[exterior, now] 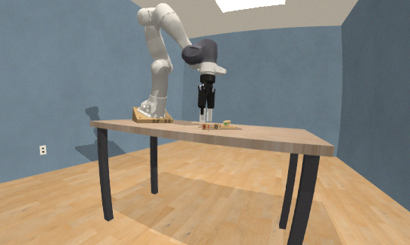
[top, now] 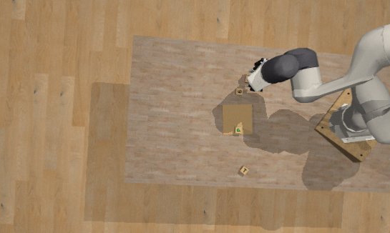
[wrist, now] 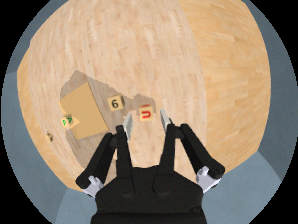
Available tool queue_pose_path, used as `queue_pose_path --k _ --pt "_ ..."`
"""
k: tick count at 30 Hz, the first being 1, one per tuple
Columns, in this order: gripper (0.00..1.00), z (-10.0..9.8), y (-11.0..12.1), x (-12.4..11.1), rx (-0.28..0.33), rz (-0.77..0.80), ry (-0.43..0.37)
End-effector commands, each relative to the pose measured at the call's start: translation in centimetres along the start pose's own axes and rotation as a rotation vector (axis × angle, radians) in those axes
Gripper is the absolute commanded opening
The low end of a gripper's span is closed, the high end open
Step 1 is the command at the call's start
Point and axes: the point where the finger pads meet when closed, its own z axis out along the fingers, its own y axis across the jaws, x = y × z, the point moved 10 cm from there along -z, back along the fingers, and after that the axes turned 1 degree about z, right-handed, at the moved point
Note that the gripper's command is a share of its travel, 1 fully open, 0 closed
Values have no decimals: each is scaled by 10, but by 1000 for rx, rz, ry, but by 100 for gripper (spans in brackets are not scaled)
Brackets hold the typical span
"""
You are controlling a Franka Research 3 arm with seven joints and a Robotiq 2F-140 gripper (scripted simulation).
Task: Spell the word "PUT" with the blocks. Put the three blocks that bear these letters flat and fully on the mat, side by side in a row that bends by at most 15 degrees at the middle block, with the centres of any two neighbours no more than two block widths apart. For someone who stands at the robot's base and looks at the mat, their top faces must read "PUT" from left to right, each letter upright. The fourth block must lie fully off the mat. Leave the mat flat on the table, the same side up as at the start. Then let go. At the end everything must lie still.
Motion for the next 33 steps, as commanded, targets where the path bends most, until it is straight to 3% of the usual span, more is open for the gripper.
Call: queue_pose_path --k 1,14,25,33 --pt "39 0 0 1 0 0 3" --pt "39 8 0 1 0 0 3" --pt "39 31 0 1 0 0 3" --pt "39 37 0 1 0 0 3"
